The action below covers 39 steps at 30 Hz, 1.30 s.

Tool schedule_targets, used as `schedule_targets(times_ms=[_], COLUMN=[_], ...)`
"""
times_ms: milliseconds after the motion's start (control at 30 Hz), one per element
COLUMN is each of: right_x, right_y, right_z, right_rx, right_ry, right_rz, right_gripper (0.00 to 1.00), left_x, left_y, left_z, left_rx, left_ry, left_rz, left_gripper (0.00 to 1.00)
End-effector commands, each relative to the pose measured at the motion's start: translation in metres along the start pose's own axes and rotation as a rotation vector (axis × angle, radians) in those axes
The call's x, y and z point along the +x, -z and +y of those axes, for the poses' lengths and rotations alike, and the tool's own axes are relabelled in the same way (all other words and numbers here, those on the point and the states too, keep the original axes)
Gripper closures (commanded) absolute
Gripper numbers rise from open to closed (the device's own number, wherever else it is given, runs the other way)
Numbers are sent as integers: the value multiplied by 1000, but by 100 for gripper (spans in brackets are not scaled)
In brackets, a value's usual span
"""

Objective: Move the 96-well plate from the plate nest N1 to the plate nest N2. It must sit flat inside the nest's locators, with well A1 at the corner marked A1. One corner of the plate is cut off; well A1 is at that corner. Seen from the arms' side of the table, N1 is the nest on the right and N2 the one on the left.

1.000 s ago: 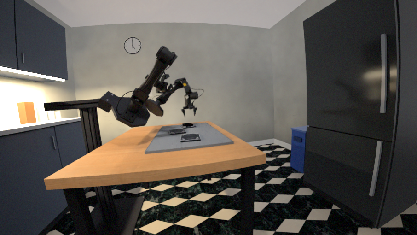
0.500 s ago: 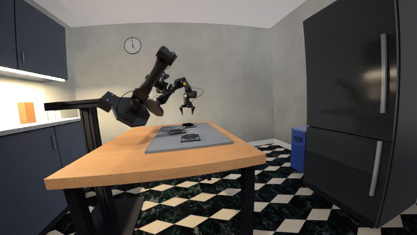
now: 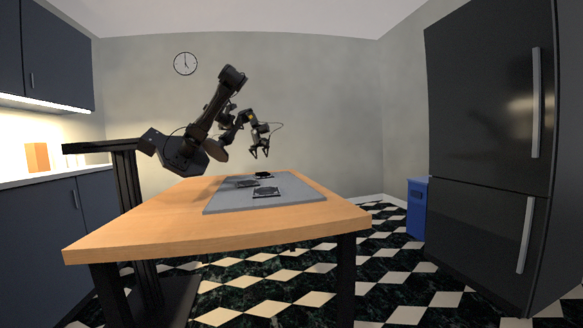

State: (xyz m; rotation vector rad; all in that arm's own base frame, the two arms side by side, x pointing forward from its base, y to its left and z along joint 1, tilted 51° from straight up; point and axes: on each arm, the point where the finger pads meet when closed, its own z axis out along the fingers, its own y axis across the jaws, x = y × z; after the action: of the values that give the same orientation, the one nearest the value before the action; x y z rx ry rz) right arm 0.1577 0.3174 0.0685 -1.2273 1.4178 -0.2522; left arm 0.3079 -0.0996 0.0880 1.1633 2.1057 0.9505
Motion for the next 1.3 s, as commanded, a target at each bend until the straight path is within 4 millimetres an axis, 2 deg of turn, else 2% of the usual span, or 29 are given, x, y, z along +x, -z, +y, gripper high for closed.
schedule_targets(times_ms=[0, 300, 567, 800, 1267], right_x=[2, 2, 2, 2, 2], right_y=[2, 2, 2, 2, 2], right_z=[4, 4, 4, 4, 4], right_rx=[-10, -10, -10, -10, -10], right_ry=[18, 18, 18, 18, 18], right_rz=[-3, -3, -3, -3, -3], right_gripper=[0, 0, 0, 0, 0], left_x=[-15, -9, -2, 6, 6], left_y=[11, 22, 24, 21, 20], left_z=[3, 0, -9, -24, -24], left_rx=[-71, -139, -166, -154, -153], left_ry=[202, 484, 605, 571, 567], left_rz=[-154, -304, -367, -362, -360], left_gripper=[0, 0, 0, 0, 0])
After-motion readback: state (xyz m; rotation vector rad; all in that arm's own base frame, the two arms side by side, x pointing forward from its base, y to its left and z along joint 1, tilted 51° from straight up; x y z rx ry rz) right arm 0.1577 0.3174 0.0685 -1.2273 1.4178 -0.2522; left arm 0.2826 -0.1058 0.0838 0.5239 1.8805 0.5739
